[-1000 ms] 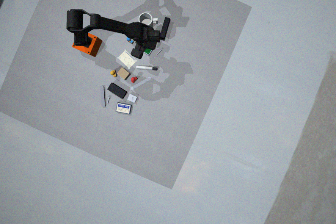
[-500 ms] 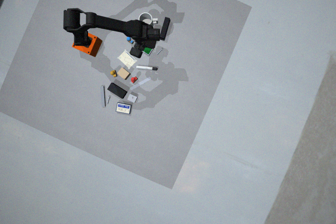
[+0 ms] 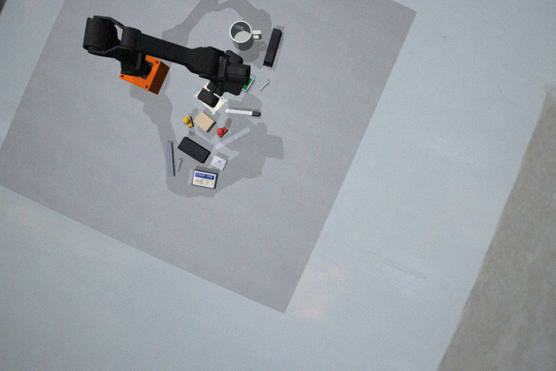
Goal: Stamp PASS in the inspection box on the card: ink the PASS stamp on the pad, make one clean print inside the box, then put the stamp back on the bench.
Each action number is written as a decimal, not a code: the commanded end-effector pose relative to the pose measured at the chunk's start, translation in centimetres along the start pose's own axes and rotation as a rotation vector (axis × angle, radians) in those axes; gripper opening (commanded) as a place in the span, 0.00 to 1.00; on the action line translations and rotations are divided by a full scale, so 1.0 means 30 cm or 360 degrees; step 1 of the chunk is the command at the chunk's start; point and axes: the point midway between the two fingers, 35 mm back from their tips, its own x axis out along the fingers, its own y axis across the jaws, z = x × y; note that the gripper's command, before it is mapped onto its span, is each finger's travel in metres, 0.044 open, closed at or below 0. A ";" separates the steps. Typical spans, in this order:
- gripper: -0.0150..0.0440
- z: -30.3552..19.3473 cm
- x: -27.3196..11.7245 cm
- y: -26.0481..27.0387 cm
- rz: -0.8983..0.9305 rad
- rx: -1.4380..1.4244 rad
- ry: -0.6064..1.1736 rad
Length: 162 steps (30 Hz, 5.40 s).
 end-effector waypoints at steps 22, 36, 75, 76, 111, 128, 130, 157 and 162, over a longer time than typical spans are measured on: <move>0.25 -0.129 0.033 -0.222 -0.0010 0.0321 0.0008; 0.25 -0.126 0.065 -0.221 -0.0010 0.0322 0.0006; 0.25 -0.126 0.152 -0.219 -0.0011 0.0322 0.0000; 0.25 -0.126 0.154 -0.219 -0.0011 0.0322 0.0000; 0.25 -0.134 0.230 -0.219 -0.0012 0.0323 -0.0006; 0.25 -0.135 0.245 -0.220 -0.0013 0.0323 -0.0006; 0.25 -0.135 0.247 -0.220 -0.0013 0.0323 -0.0006; 0.25 -0.136 0.257 -0.219 -0.0013 0.0323 -0.0006; 0.25 -0.136 0.257 -0.219 -0.0013 0.0323 -0.0006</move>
